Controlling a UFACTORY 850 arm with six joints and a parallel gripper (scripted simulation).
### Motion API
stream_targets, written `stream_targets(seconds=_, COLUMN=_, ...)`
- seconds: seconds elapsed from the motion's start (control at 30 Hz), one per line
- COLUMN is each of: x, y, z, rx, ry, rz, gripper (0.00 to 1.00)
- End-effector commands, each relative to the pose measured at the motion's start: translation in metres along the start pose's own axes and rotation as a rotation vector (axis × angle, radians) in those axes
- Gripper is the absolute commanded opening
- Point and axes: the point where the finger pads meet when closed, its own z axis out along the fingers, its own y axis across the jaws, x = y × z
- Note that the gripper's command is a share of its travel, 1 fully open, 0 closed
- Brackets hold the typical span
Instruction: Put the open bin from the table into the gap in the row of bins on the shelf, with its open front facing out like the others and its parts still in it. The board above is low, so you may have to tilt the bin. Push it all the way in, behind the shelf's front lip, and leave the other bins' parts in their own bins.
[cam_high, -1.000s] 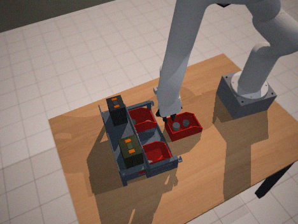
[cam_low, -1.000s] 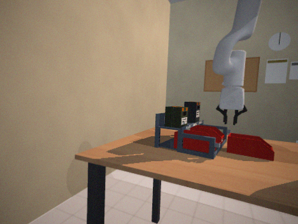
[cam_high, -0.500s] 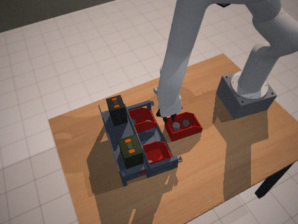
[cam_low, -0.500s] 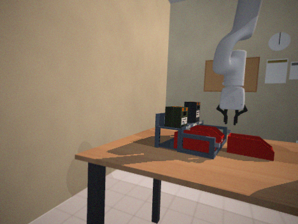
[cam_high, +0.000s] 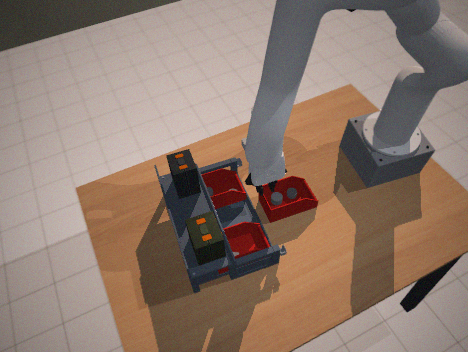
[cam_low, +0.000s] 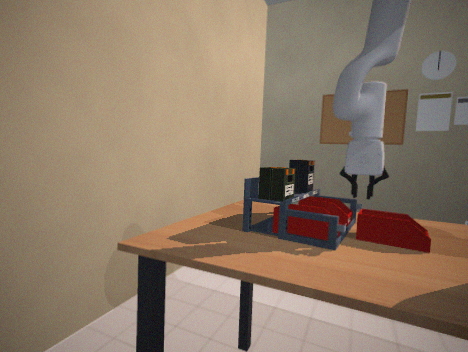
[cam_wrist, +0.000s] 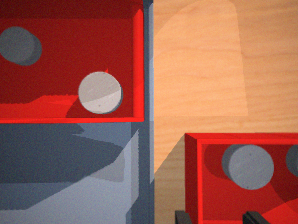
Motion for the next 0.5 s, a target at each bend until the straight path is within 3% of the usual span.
stream_targets(seconds=0.0, x=-0.0001, y=-0.0012, z=0.0013, rx=0.004, ry=-0.002, rz=0.0, gripper=0.34)
stream_targets(seconds=0.47, x=-0.0001, y=-0.0014, z=0.0111, rx=0.004, ry=-0.002, rz=0.0, gripper=0.34)
